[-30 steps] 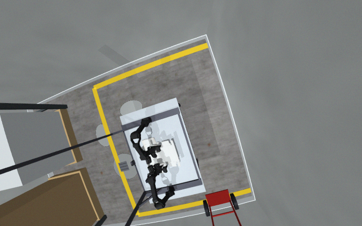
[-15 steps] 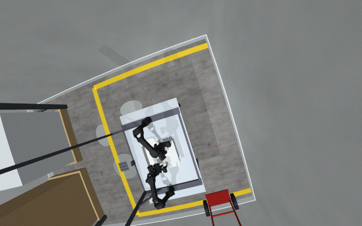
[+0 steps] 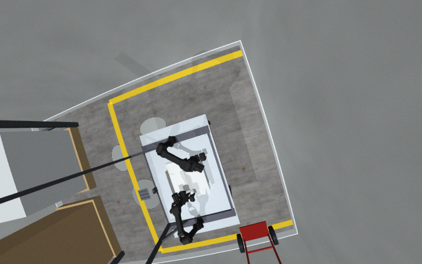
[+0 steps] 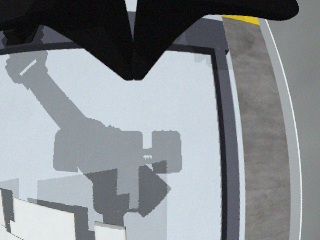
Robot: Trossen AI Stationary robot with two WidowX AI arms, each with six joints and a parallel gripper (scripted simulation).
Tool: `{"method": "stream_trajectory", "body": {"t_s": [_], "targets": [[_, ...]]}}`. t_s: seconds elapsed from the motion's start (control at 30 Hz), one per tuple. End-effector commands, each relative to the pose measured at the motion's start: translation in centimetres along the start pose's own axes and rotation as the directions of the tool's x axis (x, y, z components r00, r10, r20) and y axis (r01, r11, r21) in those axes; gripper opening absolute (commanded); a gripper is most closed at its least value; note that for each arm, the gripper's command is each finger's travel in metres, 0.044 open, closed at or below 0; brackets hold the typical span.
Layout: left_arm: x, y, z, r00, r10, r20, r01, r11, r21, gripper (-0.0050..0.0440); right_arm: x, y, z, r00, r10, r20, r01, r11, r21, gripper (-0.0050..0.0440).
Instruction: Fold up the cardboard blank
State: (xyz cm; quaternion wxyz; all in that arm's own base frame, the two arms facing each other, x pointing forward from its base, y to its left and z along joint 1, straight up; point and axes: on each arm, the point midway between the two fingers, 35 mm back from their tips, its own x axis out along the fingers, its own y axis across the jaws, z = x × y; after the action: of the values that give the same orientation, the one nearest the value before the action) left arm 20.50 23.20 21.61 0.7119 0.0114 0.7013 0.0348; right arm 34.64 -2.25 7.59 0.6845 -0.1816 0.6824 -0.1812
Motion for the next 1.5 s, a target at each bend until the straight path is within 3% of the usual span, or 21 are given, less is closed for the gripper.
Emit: {"method": "stream_trajectory", "body": {"t_s": [0.0,0.17,0.23,0.4,0.5,0.53,0.57,0.63,1.0,1.07,1.1,1.17,1.47], "targets": [[-0.9,0.2,0.0,1.0,-0.005,0.023,0.005,1.0,0.014,0.0,-0.7,-0.3,0.3,1.0,0.008,0.022,-0.008,1.0,0.018,0.0338],[0.2,1.0,0.9,0.99,-0.001,0.141,0.015,0.995,-0.101,0.0116,-0.7,-0.3,0.3,1.0,0.008,0.022,-0.008,1.0,0.018,0.0338],[1.1,1.4,1.3,0.972,-0.009,0.235,0.057,0.978,-0.2,0.0164,-0.7,-0.3,0.3,1.0,0.008,0.022,-0.008,1.0,0.018,0.0338],[2.0,2.1,1.8,0.933,0.003,0.361,0.115,0.945,-0.306,0.0276,-0.7,-0.3,0.3,1.0,0.008,0.022,-0.008,1.0,0.018,0.0338],[2.1,2.3,1.9,0.923,0.008,0.385,0.126,0.938,-0.322,0.0276,-0.7,-0.3,0.3,1.0,0.008,0.022,-0.008,1.0,0.018,0.0338],[2.0,3.2,2.5,0.901,0.046,0.431,0.113,0.935,-0.336,0.0276,-0.7,-0.3,0.3,1.0,0.008,0.022,-0.008,1.0,0.019,0.0338],[2.5,2.8,2.2,0.887,0.023,0.461,0.17,0.912,-0.373,0.0276,-0.7,-0.3,0.3,1.0,0.008,0.022,-0.008,1.0,0.019,0.0338],[2.6,3.2,2.4,0.86,0.04,0.509,0.193,0.898,-0.396,0.0276,-0.7,-0.3,0.3,1.0,0.008,0.022,-0.008,1.0,0.019,0.0338],[3.0,4.4,2.4,0.691,0.104,0.716,0.351,0.817,-0.457,0.0276,-0.7,-0.3,0.3,1.0,0.008,0.022,-0.008,1.0,0.019,0.0338],[3.0,4.4,2.4,0.691,0.104,0.716,0.351,0.817,-0.457,0.0276,-0.7,-0.3,0.3,1.0,0.008,0.022,-0.008,1.0,0.019,0.0338],[2.6,5.1,2.7,0.655,0.134,0.744,0.343,0.824,-0.451,0.0276,-0.7,-0.3,0.3,1.0,0.008,0.022,-0.008,1.0,0.019,0.0338],[3.0,4.7,2.2,0.613,0.127,0.779,0.408,0.795,-0.45,0.0276,-0.7,-0.3,0.3,1.0,0.008,0.022,-0.008,1.0,0.019,0.0338],[2.8,4.2,1.1,0.456,0.147,0.878,0.52,0.756,-0.397,0.0276,-0.7,-0.3,0.3,1.0,0.008,0.022,-0.008,1.0,0.019,0.0338]]}}
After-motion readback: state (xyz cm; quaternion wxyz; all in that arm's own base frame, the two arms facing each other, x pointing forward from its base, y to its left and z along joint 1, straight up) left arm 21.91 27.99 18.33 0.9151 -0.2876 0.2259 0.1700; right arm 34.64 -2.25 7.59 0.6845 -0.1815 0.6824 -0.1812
